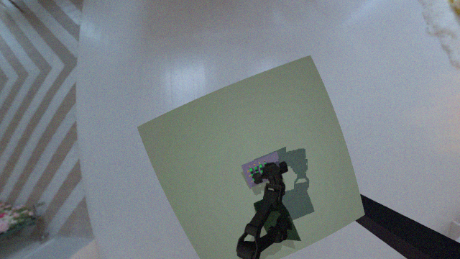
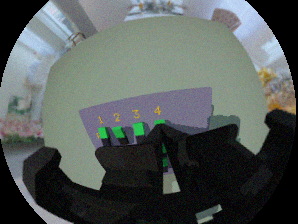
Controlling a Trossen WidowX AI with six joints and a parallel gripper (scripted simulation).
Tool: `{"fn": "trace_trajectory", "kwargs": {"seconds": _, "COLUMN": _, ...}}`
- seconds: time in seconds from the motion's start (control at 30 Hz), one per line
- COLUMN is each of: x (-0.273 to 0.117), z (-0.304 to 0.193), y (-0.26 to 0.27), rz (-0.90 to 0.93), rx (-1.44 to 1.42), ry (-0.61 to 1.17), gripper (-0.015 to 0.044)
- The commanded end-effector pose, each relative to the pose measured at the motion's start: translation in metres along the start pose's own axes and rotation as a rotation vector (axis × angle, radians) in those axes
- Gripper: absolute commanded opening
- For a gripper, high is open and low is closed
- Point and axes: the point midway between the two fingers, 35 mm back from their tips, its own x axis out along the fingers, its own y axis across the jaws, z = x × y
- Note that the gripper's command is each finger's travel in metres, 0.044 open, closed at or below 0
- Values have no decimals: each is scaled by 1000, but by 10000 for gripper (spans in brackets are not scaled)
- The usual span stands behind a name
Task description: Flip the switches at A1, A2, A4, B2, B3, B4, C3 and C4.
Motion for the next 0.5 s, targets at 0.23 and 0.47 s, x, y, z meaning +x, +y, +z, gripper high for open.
{"fn": "trace_trajectory", "kwargs": {"seconds": 0.23, "x": -1, "z": 0, "y": 0, "rz": -1, "rx": 1, "ry": 1, "gripper": 0}}
{"fn": "trace_trajectory", "kwargs": {"seconds": 0.47, "x": -63, "z": -2, "y": -1, "rz": -8, "rx": 4, "ry": -24, "gripper": 0}}
